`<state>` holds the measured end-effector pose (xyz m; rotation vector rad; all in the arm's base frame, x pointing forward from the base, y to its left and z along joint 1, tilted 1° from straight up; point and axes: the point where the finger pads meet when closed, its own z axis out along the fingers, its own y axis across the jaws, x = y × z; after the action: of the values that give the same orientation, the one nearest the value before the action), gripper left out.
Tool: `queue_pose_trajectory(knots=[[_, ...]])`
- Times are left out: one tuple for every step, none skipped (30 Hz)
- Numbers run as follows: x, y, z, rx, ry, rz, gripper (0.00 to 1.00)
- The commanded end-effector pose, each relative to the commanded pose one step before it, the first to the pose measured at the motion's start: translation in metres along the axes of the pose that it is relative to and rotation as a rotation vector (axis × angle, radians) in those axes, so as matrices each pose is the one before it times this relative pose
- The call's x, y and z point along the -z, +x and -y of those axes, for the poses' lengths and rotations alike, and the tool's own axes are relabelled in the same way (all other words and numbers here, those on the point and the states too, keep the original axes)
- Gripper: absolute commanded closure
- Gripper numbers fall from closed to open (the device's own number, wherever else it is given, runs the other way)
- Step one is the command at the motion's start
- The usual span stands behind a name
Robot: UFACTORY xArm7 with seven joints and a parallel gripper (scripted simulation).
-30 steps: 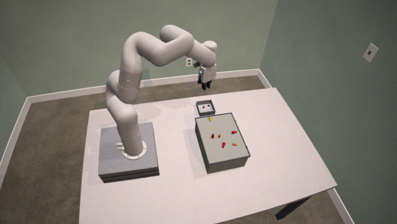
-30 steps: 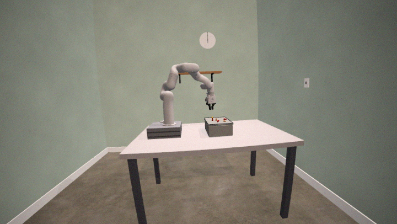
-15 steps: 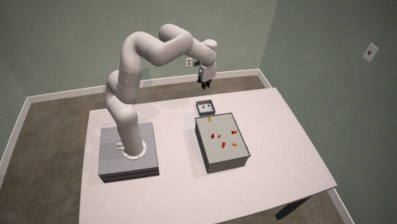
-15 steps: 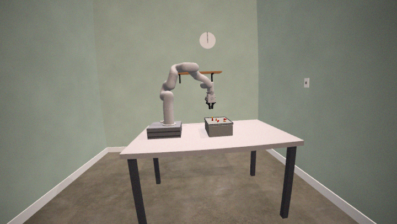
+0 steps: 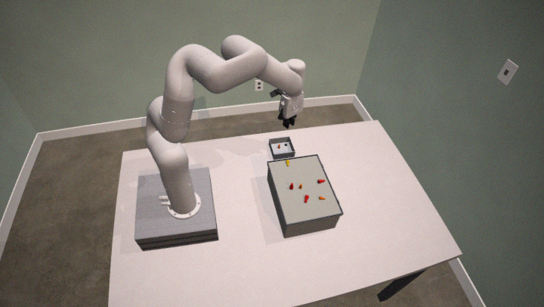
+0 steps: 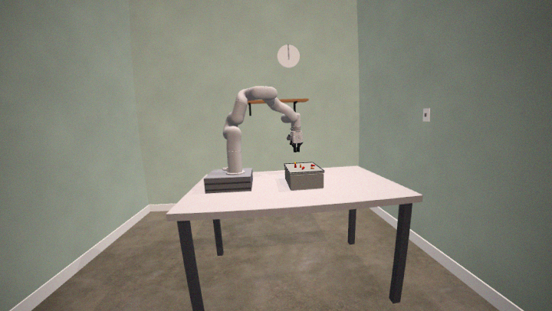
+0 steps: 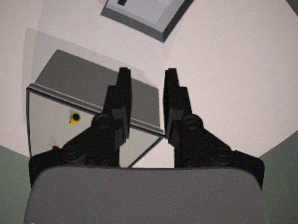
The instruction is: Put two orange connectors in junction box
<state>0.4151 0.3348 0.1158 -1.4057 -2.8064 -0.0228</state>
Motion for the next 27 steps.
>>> queue_pose_trajectory(knots=[[-0.00067, -0.0597, 0.00226, 0.1169, -0.00533, -0.00681, 0.74], [-0.00042, -0.0108, 0.00294, 0.02189, 0.00017, 0.00002, 0.74], [-0.00043, -0.01111, 0.00355, 0.02283, 0.00016, 0.00001, 0.74], [-0.00042, -0.01084, 0.004, 0.02263, 0.00013, -0.00001, 0.74], [-0.0004, -0.01029, 0.00432, 0.02187, 0.00011, -0.00002, 0.74], [-0.00038, -0.00982, 0.00463, 0.02128, 0.00009, -0.00003, 0.74], [-0.00037, -0.00949, 0.00497, 0.02101, 0.00007, -0.00004, 0.74], [0.0, 0.0, 0.0, 0.0, 0.0, 0.0, 0.74], [0.0, 0.0, 0.0, 0.0, 0.0, 0.0, 0.74], [-0.00071, -0.01795, 0.01059, 0.04091, 0.00007, -0.00009, 0.74], [-0.00066, -0.01653, 0.01162, 0.03969, -0.00001, -0.00009, 0.74], [-0.00024, -0.00574, 0.00463, 0.01449, -0.00002, -0.00003, 0.74], [-0.00019, -0.0046, 0.00392, 0.01188, -0.00002, -0.00003, 0.74], [-0.00021, -0.00502, 0.0045, 0.01326, -0.00003, -0.00003, 0.74], [-0.00028, -0.0065, 0.00616, 0.01762, -0.00006, -0.00004, 0.74], [-0.00034, -0.00773, 0.00787, 0.02172, -0.00009, -0.00004, 0.74], [-0.00036, -0.00797, 0.00887, 0.02349, -0.00012, -0.00003, 0.74], [-0.00034, -0.0074, 0.00903, 0.02302, -0.00014, -0.00002, 0.74], [-0.00032, -0.00663, 0.00887, 0.02184, -0.00015, -0.00001, 0.74], [-0.0003, -0.006, 0.00879, 0.021, -0.00016, 0.00001, 0.74], [-0.00029, -0.00553, 0.00887, 0.02063, -0.00018, 0.00002, 0.74], [-0.00028, -0.00521, 0.00917, 0.02084, -0.00019, 0.00004, 0.74], [-0.00028, -0.00489, 0.00949, 0.02109, -0.00021, 0.00005, 0.74], [-0.00027, -0.0045, 0.00972, 0.02119, -0.00022, 0.00007, 0.74], [0.0, 0.0, 0.0, 0.0, 0.0, 0.0, 0.74], [0.0, 0.0, 0.0, 0.0, 0.0, 0.0, 0.74], [-0.00034, -0.00513, 0.0125, 0.02674, -0.0003, 0.00012, 0.74]])
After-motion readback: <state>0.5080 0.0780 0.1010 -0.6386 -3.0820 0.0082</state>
